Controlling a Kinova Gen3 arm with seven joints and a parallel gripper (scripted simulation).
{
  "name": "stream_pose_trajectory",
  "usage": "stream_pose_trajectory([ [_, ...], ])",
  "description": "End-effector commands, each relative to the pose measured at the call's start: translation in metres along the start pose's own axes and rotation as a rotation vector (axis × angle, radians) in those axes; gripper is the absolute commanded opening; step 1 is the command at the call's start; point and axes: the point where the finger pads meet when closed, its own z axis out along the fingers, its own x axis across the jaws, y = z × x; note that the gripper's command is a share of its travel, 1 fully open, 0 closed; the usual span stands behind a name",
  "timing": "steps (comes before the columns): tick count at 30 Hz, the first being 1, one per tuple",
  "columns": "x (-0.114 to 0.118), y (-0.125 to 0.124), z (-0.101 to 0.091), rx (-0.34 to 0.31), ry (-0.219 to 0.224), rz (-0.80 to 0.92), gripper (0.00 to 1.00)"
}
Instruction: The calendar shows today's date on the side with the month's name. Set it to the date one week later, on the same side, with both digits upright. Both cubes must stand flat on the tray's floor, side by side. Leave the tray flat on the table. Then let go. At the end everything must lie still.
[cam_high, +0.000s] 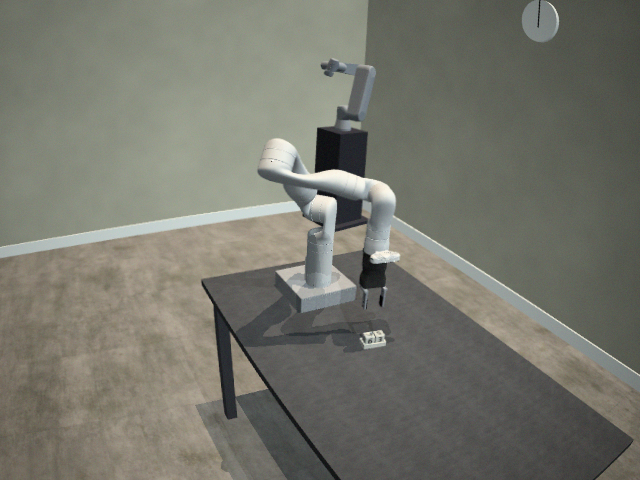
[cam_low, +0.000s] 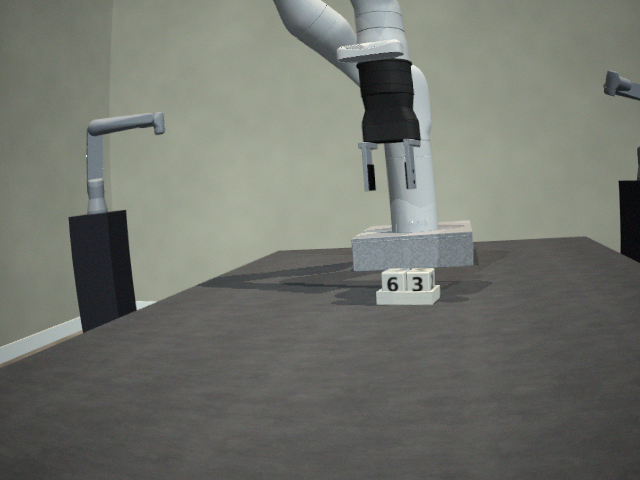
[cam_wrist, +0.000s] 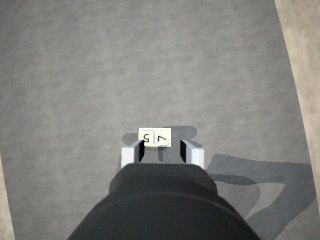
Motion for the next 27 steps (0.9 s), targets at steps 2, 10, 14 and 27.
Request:
stream_pose_trajectory([
  [2,-0.0001,-0.0003,-0.0004,0.001,0.0,0.0,1.0],
  [10,-0.0001,-0.0003,-0.0004,0.001,0.0,-0.002,1.0],
  [14,-0.0002,-0.0005,0.0,0.001,0.0,-0.015,1.0],
  [27,-0.0011,-0.002,0.0041,-0.001,0.001,-0.161,1.0],
])
